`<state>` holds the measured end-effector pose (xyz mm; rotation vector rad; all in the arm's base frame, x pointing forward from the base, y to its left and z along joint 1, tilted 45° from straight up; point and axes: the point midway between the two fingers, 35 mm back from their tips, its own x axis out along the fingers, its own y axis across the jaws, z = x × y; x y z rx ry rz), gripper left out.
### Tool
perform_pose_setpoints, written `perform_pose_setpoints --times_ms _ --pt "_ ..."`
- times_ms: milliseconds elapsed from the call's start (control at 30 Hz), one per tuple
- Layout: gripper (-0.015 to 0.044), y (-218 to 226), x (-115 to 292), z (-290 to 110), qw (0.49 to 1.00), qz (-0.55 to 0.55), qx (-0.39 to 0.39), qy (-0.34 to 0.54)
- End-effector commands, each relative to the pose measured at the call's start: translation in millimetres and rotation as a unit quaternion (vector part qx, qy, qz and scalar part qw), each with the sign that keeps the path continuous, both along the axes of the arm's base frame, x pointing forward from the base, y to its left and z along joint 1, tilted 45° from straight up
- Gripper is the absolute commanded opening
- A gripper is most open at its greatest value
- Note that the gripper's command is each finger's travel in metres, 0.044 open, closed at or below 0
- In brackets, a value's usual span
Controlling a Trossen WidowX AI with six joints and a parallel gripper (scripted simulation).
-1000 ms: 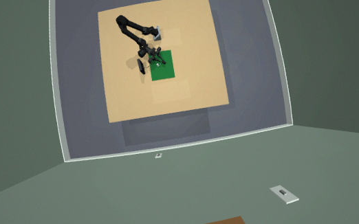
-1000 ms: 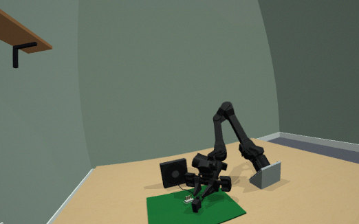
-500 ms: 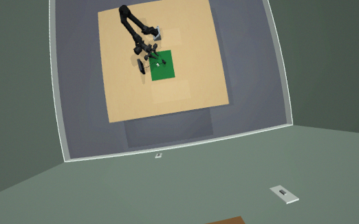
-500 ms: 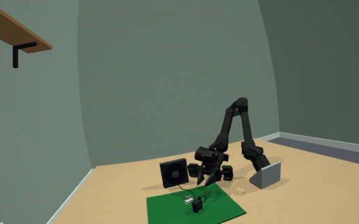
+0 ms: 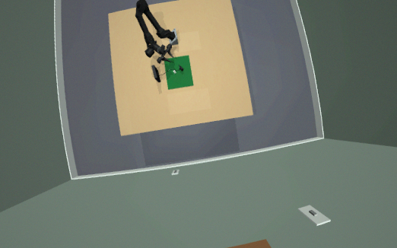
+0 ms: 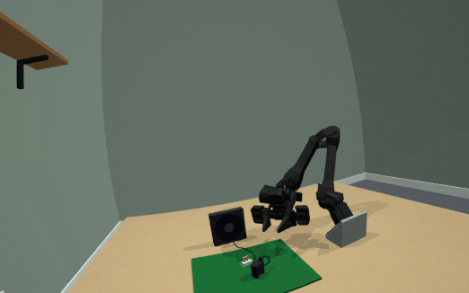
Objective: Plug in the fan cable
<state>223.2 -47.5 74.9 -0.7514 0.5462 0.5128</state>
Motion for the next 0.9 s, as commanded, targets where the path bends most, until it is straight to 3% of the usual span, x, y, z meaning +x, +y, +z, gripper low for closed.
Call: perform_pose_setpoints --times_ms 0,200,867 --pt "0.0297 1 1 -1 0.999 -0.013 0.013 0.036" --pt "0.0440 5 3 -7 0.993 -0.039 0.034 0.108" --pt "0.0440 17 3 -18 0.937 -0.135 0.015 0.322"
